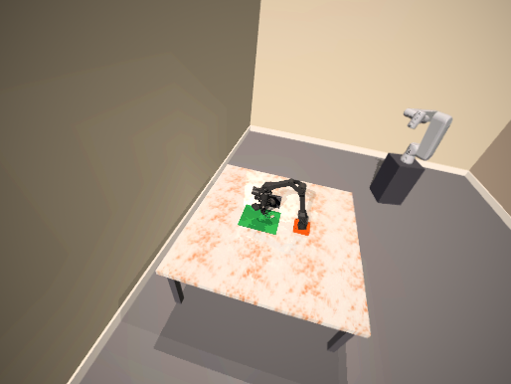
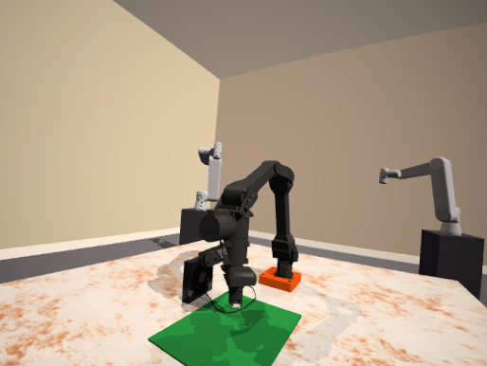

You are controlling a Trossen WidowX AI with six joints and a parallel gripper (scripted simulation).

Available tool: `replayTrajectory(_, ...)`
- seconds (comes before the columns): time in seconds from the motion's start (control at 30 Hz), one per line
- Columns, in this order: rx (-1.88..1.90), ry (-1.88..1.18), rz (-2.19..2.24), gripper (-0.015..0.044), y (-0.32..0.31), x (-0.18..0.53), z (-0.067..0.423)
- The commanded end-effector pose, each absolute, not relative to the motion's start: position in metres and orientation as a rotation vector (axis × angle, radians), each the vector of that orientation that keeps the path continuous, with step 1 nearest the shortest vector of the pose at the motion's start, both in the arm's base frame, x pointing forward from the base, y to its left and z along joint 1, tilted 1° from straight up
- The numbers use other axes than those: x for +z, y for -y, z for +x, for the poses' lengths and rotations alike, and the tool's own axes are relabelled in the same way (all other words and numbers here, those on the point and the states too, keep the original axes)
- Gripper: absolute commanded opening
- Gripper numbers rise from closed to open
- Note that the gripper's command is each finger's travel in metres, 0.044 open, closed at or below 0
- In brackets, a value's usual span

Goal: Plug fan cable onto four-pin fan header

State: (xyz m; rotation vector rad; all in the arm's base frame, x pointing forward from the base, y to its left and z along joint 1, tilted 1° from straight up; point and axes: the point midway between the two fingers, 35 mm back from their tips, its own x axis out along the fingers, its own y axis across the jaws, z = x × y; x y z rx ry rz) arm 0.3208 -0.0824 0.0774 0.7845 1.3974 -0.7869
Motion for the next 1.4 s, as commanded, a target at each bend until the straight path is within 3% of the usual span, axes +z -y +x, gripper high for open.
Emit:
replayTrajectory(0.0, -0.694, -1.433, 0.694, 0.0000, 0.084, 0.078, 0.312)
replayTrajectory(1.37, 0.272, -1.540, -0.294, 0.0000, 0.101, 0.071, 0.234)
